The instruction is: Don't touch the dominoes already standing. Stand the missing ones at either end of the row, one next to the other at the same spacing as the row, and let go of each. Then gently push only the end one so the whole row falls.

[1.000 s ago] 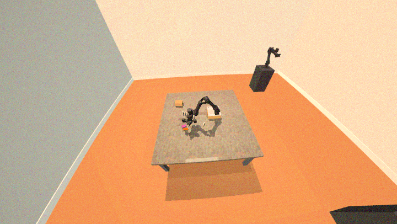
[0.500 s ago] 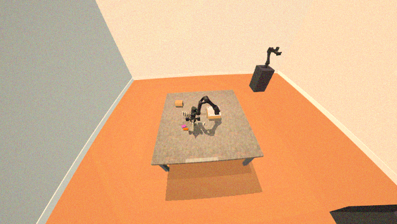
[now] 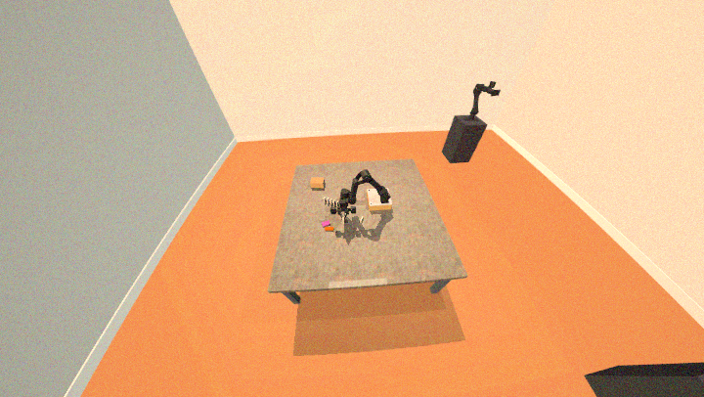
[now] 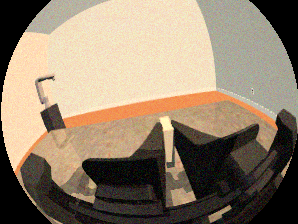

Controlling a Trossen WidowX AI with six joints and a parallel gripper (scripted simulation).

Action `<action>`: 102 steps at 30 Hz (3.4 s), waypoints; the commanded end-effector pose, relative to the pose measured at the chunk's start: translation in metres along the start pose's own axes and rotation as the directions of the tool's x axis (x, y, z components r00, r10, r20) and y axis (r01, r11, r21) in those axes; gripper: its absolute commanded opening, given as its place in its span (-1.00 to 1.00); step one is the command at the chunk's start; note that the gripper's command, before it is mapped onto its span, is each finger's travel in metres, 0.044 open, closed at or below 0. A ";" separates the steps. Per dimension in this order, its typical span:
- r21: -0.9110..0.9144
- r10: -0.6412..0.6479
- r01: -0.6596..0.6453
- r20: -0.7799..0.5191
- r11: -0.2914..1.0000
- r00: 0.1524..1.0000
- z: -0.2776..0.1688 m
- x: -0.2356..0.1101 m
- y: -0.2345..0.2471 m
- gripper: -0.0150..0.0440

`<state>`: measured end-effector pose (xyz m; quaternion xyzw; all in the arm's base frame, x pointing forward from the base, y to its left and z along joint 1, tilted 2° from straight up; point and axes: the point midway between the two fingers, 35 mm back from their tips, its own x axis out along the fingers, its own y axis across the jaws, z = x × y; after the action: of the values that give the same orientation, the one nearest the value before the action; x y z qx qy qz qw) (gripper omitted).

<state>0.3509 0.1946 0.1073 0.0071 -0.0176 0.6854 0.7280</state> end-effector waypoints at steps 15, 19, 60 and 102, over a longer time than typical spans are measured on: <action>0.003 0.003 -0.003 -0.022 1.000 1.000 -0.052 0.005 -0.004 -0.41; 0.003 0.003 -0.003 -0.031 1.000 1.000 -0.070 0.006 -0.003 -0.41; 0.010 0.009 -0.008 -0.050 1.000 0.999 -0.067 0.008 0.001 1.00; 0.139 -0.065 0.989 -0.988 0.041 0.142 -0.031 0.051 -0.019 1.00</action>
<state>0.4234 0.2750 0.0382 0.1395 0.5682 0.2504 0.7714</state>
